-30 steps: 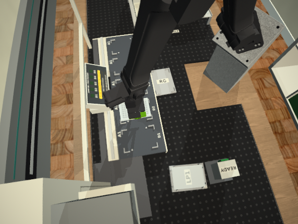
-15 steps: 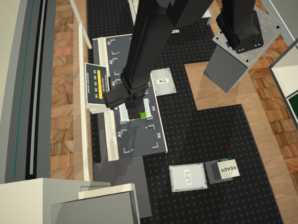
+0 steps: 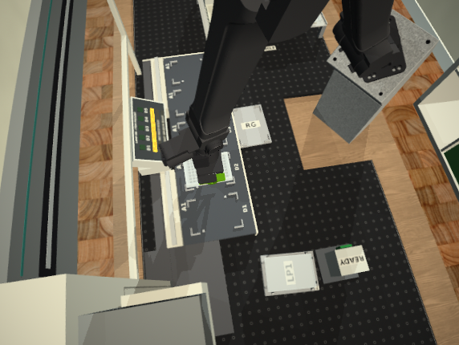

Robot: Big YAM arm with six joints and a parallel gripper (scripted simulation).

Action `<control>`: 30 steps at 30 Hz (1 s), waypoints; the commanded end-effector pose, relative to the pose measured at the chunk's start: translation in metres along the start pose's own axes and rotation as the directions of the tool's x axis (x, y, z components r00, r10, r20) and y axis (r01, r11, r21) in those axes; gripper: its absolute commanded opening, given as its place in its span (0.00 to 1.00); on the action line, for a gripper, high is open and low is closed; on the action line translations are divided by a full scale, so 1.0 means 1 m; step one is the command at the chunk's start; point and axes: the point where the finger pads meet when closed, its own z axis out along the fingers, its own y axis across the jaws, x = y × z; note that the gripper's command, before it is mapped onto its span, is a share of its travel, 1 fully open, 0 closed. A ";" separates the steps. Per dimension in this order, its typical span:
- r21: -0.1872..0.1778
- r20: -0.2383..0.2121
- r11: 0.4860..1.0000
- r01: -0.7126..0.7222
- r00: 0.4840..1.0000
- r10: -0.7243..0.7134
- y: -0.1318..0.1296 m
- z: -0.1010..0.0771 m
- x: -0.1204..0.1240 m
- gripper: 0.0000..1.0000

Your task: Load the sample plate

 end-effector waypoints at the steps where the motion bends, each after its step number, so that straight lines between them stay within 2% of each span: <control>1: -0.007 0.065 1.000 -0.007 0.998 0.007 0.001 -0.013 -0.022 0.00; 30: -0.004 0.056 1.000 -0.008 0.998 0.008 -0.002 -0.013 -0.016 0.00</control>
